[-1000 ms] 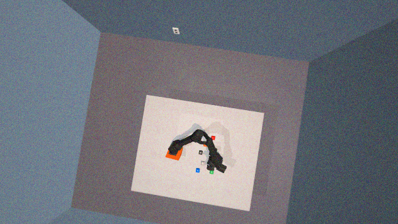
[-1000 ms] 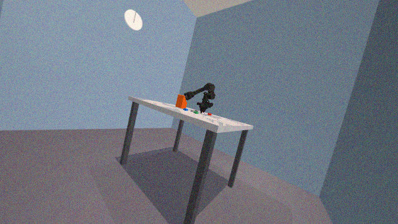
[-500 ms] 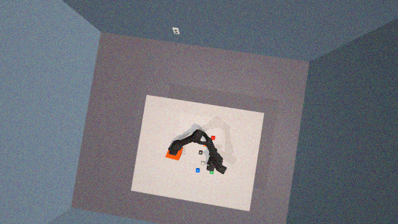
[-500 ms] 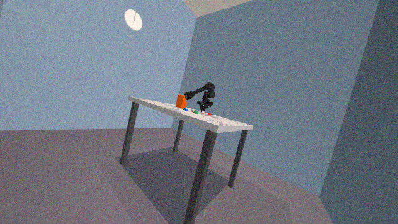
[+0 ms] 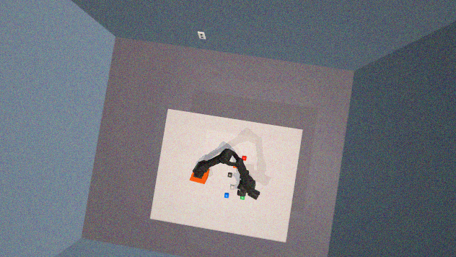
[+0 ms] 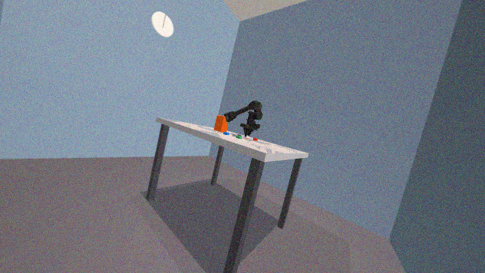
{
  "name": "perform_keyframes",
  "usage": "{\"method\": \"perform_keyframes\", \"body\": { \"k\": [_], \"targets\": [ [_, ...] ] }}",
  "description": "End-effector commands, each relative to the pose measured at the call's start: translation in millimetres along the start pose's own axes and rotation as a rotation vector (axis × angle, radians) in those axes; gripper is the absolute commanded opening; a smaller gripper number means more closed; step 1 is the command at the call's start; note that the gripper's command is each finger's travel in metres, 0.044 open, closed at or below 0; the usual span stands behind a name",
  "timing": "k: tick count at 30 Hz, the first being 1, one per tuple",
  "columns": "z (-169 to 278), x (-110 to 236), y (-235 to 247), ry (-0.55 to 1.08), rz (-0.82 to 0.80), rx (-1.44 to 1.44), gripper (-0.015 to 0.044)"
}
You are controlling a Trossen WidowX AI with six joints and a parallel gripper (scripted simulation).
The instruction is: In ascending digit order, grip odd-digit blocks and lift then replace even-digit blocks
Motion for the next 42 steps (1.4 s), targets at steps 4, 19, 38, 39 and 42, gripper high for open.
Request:
{"method": "perform_keyframes", "body": {
  "k": [4,19,38,39,42],
  "targets": [
    [0.8,-10.1,-0.1,0.002,-0.001,-0.004,0.012],
    [0.8,-11.1,0.0,0.002,-0.001,-0.004,0.0225],
    [0.3,27.9,-0.4,0.001,0.001,-0.005,0.0374],
    [-0.5,36.0,-1.0,0.0,0.004,-0.006,0.0348],
    [-1.6,82.6,-1.5,0.001,0.007,-0.007,0.0269]
  ]
}}
Point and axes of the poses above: the point midway between the two fingers, 35 mm back from their tips, its own x axis back along the fingers, its own y axis across the jaws, z = x × y, the point moved 9 cm from there along x, back along the fingers, and after that the axes turned 2 degrees about -x, right-handed, at the moved point
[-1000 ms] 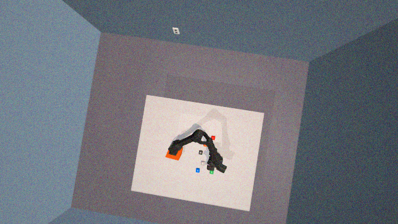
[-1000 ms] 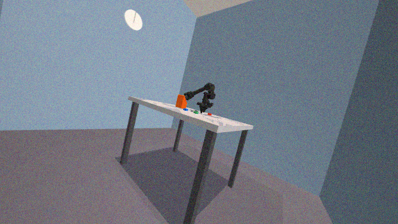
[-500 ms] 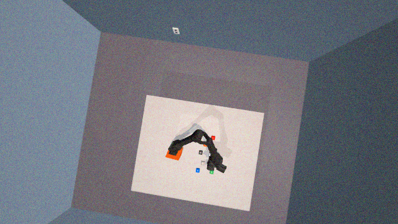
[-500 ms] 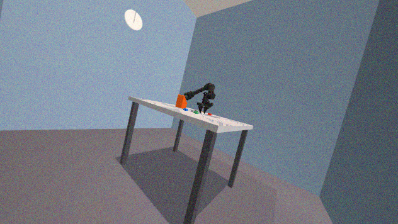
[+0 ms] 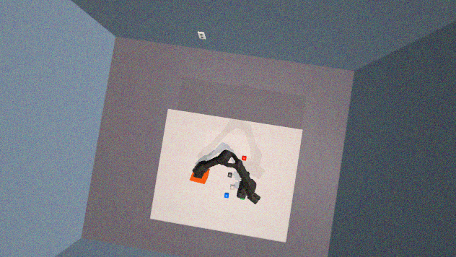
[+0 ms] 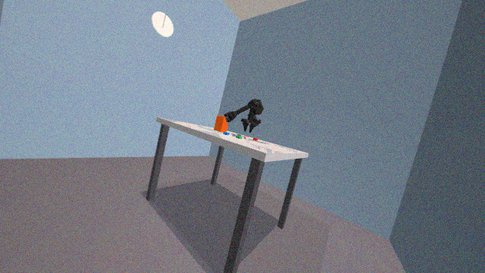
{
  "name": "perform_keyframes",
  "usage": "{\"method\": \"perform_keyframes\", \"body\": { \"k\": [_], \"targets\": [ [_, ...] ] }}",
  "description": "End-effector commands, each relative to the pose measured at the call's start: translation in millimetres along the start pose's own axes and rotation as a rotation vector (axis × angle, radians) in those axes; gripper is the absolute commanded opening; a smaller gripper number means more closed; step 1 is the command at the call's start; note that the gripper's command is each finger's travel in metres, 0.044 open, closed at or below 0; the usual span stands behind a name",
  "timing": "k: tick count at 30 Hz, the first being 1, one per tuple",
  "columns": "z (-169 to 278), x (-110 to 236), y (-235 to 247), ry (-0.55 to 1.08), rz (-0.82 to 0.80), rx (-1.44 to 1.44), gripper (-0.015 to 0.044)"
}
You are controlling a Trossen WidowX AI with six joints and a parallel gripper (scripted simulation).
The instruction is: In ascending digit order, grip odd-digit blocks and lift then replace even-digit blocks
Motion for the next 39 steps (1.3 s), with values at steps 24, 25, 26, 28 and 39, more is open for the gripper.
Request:
{"method": "perform_keyframes", "body": {
  "k": [24,25,26,28,39],
  "targets": [
    [54.0,64.7,72.7,-0.024,0.008,0.003,0.012],
    [62.3,63.6,81.0,-0.023,0.007,0.003,0.012],
    [69.0,62.5,87.1,-0.023,0.007,0.003,0.012],
    [74.5,61.6,91.7,-0.023,0.006,0.003,0.012],
    [72.4,-16.6,91.7,-0.024,0.004,0.004,0.0304]
  ]
}}
Point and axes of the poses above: the point midway between the two fingers, 35 mm back from their tips, its own x axis back along the fingers, its own y axis across the jaws, z = x × y, the point moved 9 cm from there along x, back along the fingers, and after that the axes turned 2 degrees about -x, right-handed, at the moved point
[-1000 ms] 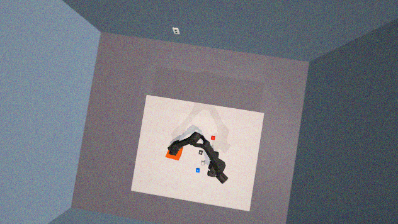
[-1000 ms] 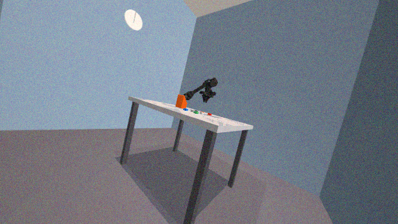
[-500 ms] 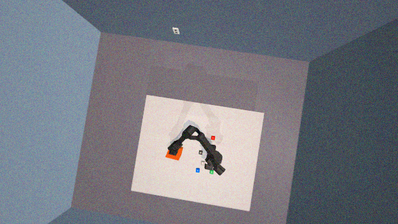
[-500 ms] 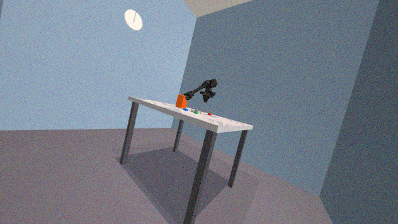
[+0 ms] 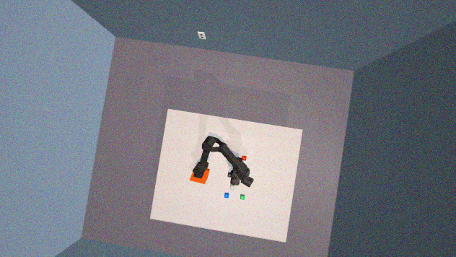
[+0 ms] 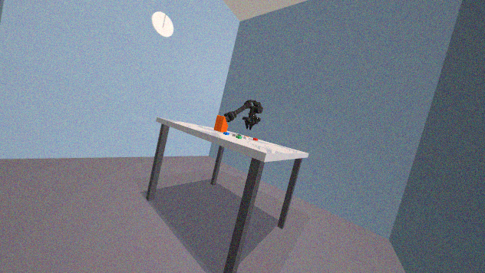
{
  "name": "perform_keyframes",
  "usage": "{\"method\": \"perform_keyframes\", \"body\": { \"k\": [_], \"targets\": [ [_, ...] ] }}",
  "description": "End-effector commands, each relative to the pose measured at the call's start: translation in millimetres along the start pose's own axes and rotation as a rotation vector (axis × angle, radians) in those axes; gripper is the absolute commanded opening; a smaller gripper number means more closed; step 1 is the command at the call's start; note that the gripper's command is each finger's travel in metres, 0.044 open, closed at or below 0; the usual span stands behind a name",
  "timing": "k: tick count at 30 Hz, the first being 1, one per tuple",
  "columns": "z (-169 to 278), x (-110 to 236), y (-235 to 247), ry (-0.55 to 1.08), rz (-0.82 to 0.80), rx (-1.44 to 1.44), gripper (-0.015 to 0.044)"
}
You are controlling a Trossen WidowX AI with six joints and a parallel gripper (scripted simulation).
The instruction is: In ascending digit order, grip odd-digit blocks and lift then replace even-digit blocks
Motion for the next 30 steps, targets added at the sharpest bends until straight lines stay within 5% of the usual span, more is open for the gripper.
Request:
{"method": "perform_keyframes", "body": {
  "k": [1,4,30],
  "targets": [
    [5.9,-38.7,2.9,0.006,-0.016,-0.005,0.033],
    [5.9,-38.7,2.9,0.006,-0.016,-0.005,0.04],
    [6.3,-74.6,3.7,0.006,-0.018,-0.004,0.04]
  ]
}}
Point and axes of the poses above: the point midway between the two fingers, 35 mm back from their tips, its own x axis back along the fingers, its own y axis across the jaws, z = x × y, the point moved 9 cm from there along x, back along the fingers, and after that the axes turned 2 degrees about -x, right-handed, at the moved point
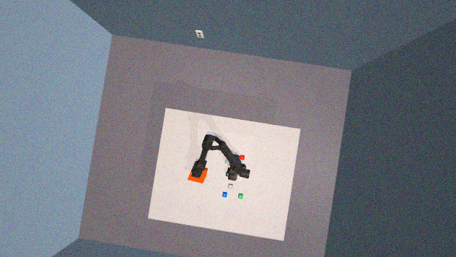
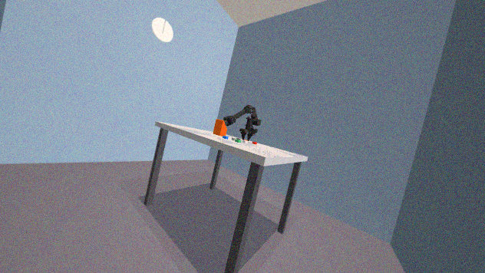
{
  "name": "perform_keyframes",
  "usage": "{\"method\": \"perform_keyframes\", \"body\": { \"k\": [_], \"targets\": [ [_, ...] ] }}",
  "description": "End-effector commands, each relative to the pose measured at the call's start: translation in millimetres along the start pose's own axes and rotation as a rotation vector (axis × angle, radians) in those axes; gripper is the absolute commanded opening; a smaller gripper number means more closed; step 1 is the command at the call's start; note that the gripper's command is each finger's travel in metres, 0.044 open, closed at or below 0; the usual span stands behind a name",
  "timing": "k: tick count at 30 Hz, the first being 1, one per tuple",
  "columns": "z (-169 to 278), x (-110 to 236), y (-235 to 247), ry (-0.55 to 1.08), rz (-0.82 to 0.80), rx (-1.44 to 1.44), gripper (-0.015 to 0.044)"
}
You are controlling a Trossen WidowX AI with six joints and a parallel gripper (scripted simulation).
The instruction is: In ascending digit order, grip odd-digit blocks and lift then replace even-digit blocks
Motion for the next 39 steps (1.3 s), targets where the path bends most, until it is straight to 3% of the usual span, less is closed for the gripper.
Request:
{"method": "perform_keyframes", "body": {
  "k": [1,12,27,37,39],
  "targets": [
    [1.5,-4.5,-0.4,0.001,-0.006,-0.007,0.04],
    [1.5,-4.5,-0.4,0.001,-0.006,-0.007,0.012],
    [1.5,-4.5,-0.4,0.001,-0.006,-0.007,0.012],
    [1.5,-4.5,-0.4,0.001,-0.006,-0.007,0.0383],
    [1.5,-4.5,-0.4,0.001,-0.006,-0.007,0.04]
  ]
}}
Point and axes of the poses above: the point midway between the two fingers, 35 mm back from their tips, its own x axis back along the fingers, its own y axis across the jaws, z = x × y, the point moved 9 cm from there along x, back along the fingers, and after that the axes turned 2 degrees about -x, right-handed, at the moved point
